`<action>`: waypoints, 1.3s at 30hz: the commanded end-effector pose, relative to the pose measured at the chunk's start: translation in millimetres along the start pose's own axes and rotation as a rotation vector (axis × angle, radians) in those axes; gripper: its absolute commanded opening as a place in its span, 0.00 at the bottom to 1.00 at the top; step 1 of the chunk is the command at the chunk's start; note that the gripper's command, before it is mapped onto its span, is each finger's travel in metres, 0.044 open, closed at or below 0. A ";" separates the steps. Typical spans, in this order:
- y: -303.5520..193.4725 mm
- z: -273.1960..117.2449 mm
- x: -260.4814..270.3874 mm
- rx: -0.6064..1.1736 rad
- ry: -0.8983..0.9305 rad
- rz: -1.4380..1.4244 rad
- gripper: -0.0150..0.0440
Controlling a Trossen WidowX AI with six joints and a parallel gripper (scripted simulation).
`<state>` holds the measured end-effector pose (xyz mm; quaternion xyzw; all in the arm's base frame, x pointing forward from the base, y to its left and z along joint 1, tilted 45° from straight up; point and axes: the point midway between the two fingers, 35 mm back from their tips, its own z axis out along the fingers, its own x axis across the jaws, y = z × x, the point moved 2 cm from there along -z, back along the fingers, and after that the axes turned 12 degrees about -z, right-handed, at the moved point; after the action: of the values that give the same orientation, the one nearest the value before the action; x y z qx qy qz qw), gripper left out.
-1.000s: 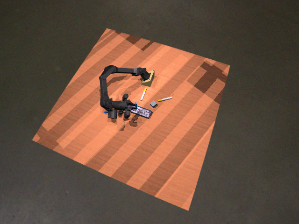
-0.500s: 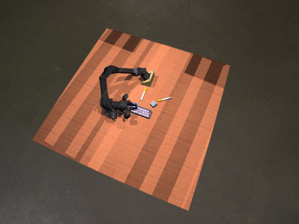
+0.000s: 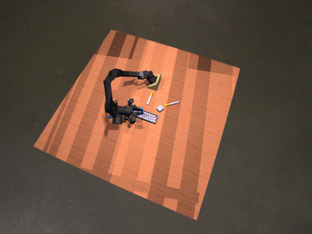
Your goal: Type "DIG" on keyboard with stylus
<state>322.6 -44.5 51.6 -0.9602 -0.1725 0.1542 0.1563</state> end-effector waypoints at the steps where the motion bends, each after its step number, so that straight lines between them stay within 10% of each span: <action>1: 1.1 2.2 -1.4 -0.001 -0.007 -0.005 0.39; 39: -33.2 -22.2 1.6 -0.045 0.130 0.079 0.31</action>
<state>325.1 -19.8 79.4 -0.9708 -0.1522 0.1183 0.1428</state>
